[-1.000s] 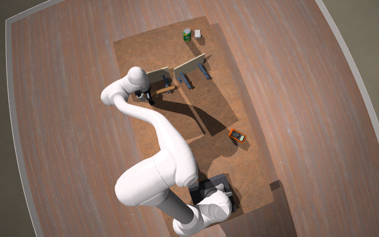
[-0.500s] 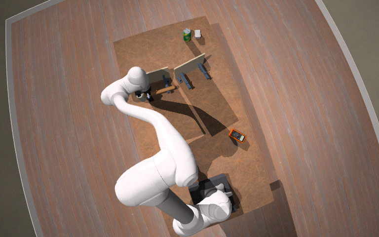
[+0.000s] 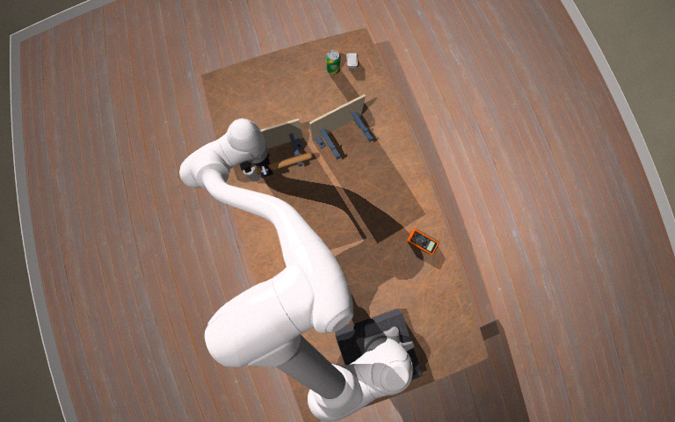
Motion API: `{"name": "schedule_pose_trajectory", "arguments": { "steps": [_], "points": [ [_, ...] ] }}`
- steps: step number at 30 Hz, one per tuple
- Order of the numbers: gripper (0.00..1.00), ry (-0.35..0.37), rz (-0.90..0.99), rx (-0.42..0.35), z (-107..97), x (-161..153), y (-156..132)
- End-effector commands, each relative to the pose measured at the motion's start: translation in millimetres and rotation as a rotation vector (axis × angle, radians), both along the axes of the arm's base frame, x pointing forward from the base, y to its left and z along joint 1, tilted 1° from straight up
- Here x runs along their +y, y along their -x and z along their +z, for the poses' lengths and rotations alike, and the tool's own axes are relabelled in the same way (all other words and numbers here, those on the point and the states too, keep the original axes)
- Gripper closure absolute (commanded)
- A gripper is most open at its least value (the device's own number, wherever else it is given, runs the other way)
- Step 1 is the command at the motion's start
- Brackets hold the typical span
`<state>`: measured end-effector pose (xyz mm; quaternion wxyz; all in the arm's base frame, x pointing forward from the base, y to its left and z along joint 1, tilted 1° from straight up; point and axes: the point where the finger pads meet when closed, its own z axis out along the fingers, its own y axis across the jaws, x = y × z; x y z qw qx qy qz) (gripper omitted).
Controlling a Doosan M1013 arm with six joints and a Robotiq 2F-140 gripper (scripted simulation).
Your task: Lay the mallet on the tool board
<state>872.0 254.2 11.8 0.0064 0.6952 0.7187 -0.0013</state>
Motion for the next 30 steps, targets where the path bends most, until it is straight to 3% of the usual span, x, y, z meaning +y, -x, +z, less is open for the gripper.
{"name": "schedule_pose_trajectory", "arguments": {
  "steps": [1,11,19,22,25,27,28,30],
  "points": [
    [0.90,-0.001,0.000,-0.001,1.2,0.2,-0.4],
    [0.90,-0.001,0.000,-0.001,2.4,0.2,-0.4],
    [0.90,-0.001,0.000,-0.002,95.6,1.0,0.9],
    [0.90,-0.001,0.000,-0.002,100.5,-0.3,0.8],
    [0.90,-0.001,0.000,-0.002,101.5,-43.2,-6.2],
    [0.90,-0.001,0.000,-0.002,101.5,-43.2,-6.2],
    [0.90,-0.001,0.000,-0.002,102.1,-70.8,-9.5],
    [0.90,-0.001,0.000,-0.002,102.5,-86.7,-11.1]
  ]
}}
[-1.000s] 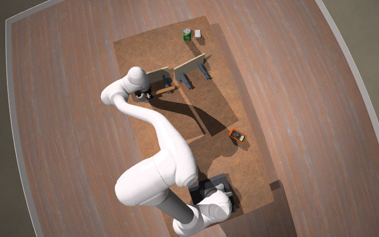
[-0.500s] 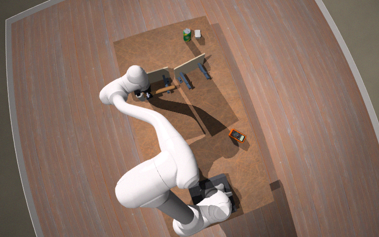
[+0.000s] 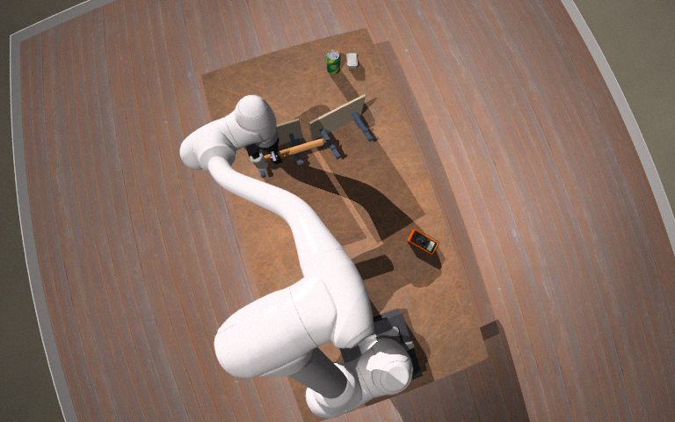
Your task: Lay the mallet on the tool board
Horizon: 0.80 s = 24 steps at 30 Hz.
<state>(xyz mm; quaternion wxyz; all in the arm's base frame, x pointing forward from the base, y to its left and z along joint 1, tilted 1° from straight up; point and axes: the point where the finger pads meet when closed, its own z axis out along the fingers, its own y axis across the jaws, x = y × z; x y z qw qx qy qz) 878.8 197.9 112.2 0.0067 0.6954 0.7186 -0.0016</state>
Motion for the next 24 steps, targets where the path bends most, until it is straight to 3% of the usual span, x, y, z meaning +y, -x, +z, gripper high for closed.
{"name": "schedule_pose_trajectory", "arguments": {
  "steps": [1,12,14,15,24],
  "points": [
    [0.90,-0.002,0.000,-0.002,2.3,-41.5,-5.2],
    [0.90,-0.002,0.000,-0.002,4.9,-161.7,-6.0],
    [0.90,-0.002,0.000,-0.002,4.9,-161.7,-6.0],
    [0.90,-0.002,0.000,-0.002,5.5,-193.0,-3.4],
    [0.90,-0.002,0.000,-0.002,6.9,-267.9,7.3]
  ]
}}
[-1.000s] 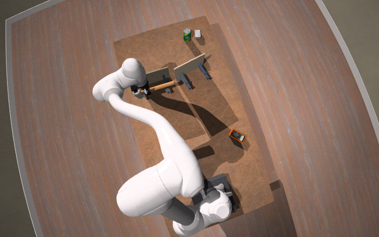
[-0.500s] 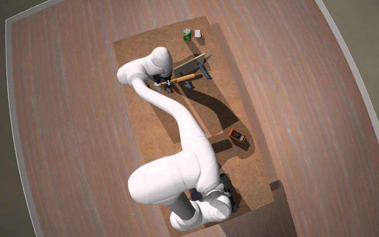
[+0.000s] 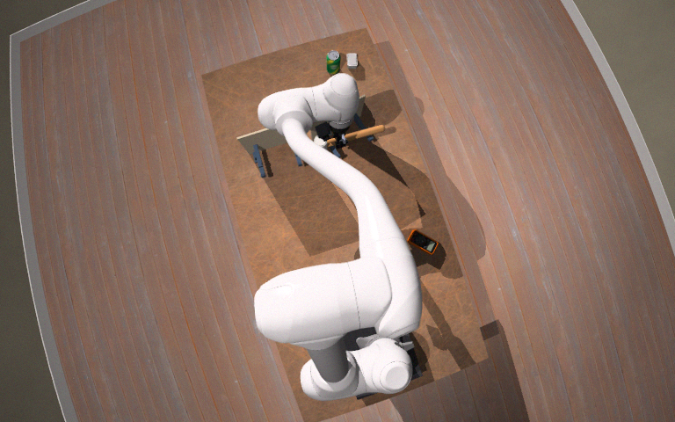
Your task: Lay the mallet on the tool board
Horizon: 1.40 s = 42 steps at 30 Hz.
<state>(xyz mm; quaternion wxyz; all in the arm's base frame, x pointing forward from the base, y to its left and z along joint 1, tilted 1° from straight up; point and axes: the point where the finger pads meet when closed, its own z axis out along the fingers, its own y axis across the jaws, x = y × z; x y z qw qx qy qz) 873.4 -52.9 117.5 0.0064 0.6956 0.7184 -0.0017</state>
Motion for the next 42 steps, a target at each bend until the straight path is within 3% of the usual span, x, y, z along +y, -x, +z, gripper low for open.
{"name": "schedule_pose_trajectory", "arguments": {
  "steps": [1,13,15,22,42],
  "points": [
    [0.90,-0.001,0.003,-0.002,1.7,-17.1,1.9],
    [0.90,0.001,0.217,0.001,-0.1,-16.9,1.4],
    [0.90,0.001,0.217,0.001,-10.4,-17.1,1.4],
    [0.90,0.000,0.217,0.001,-76.8,-17.8,1.6],
    [0.90,0.000,0.217,0.001,-95.9,-18.1,0.8]
  ]
}}
